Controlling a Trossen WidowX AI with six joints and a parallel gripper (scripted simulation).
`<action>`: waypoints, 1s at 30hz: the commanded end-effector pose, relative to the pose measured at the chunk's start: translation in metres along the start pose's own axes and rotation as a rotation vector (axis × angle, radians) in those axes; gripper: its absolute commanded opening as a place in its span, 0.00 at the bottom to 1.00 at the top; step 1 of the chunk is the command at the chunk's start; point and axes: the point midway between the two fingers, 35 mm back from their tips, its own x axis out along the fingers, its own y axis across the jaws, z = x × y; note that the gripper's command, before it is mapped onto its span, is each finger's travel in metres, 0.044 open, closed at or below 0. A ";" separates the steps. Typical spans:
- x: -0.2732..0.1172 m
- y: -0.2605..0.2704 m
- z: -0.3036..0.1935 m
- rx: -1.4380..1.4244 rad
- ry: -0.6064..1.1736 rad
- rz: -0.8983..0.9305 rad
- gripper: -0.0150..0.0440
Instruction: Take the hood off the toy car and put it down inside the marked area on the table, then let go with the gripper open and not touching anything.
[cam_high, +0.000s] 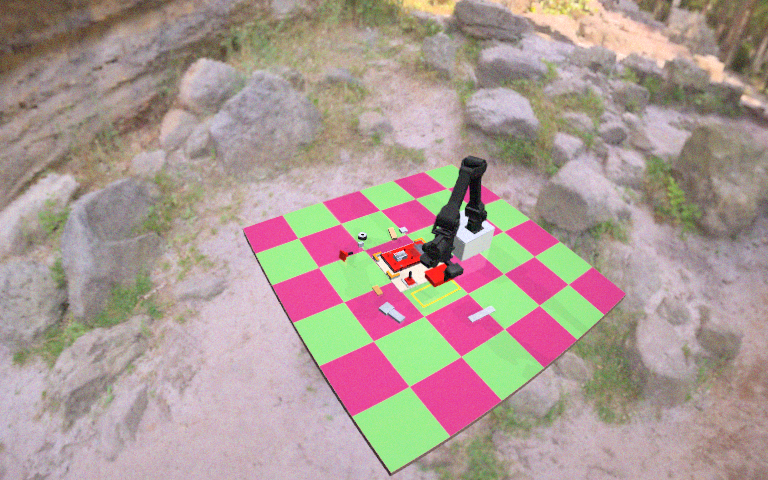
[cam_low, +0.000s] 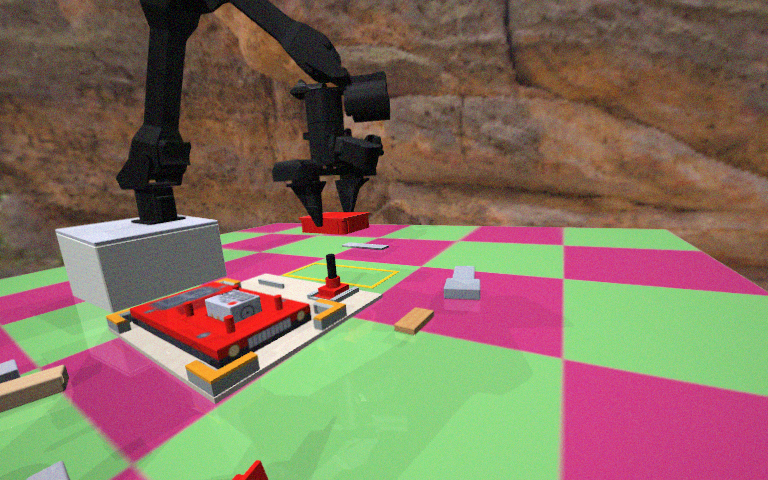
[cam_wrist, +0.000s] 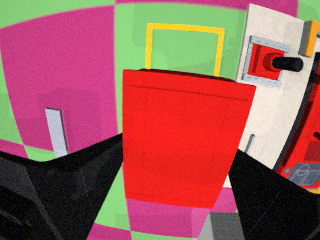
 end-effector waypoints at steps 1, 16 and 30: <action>0.002 0.000 0.001 0.003 -0.004 -0.002 0.25; 0.011 0.000 0.001 0.003 -0.004 -0.002 0.25; 0.019 0.000 0.001 0.003 -0.004 -0.002 0.25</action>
